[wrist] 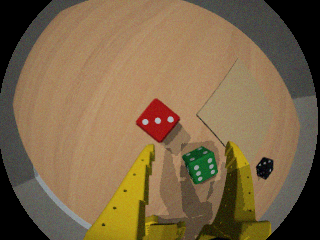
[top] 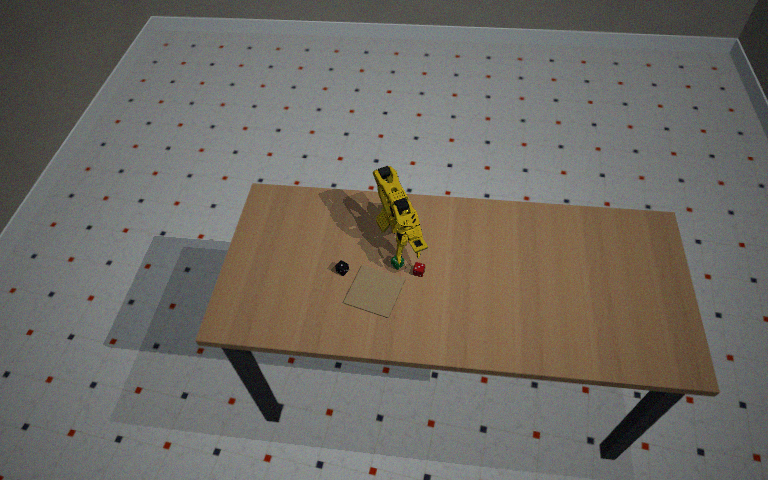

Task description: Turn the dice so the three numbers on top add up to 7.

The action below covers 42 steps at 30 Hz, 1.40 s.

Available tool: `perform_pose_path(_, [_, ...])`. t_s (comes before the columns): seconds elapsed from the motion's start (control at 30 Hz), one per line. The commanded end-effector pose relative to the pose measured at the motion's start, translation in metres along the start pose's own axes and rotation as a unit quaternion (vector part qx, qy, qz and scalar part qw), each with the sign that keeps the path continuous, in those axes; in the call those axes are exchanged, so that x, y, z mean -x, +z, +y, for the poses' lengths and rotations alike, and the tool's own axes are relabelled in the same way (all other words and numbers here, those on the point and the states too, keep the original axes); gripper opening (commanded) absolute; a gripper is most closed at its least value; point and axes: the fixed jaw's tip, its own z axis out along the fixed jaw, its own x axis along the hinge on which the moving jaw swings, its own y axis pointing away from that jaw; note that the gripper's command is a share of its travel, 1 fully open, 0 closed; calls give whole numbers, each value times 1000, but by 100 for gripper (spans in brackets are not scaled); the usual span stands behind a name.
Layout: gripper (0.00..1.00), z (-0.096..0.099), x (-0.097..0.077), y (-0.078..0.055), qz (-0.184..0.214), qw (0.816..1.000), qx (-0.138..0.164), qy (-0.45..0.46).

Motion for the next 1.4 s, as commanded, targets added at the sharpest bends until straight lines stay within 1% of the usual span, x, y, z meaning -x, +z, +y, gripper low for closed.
perform_pose_path(0.0, [35, 2, 12, -4, -25, 1000, 3, 1])
perform_pose_path(0.4, [35, 2, 12, -4, -23, 1000, 4, 3])
perform_pose_path(0.6, [35, 3, 15, -6, -1, 1000, 6, 29])
perform_pose_path(0.77, [35, 5, 22, -7, 41, 996, 6, 79])
perform_pose_path(0.83, [35, 5, 22, -7, 41, 996, 6, 79])
perform_pose_path(0.97, [35, 8, 28, -7, 87, 987, 1, 132])
perform_pose_path(1.1, [35, 11, 35, -4, 137, 972, -12, 190])
perform_pose_path(1.27, [35, 14, 42, 3, 196, 945, -38, 258])
perform_pose_path(1.33, [35, 16, 43, 6, 215, 934, -50, 280])
perform_pose_path(1.37, [35, 16, 43, 6, 215, 934, -50, 280])
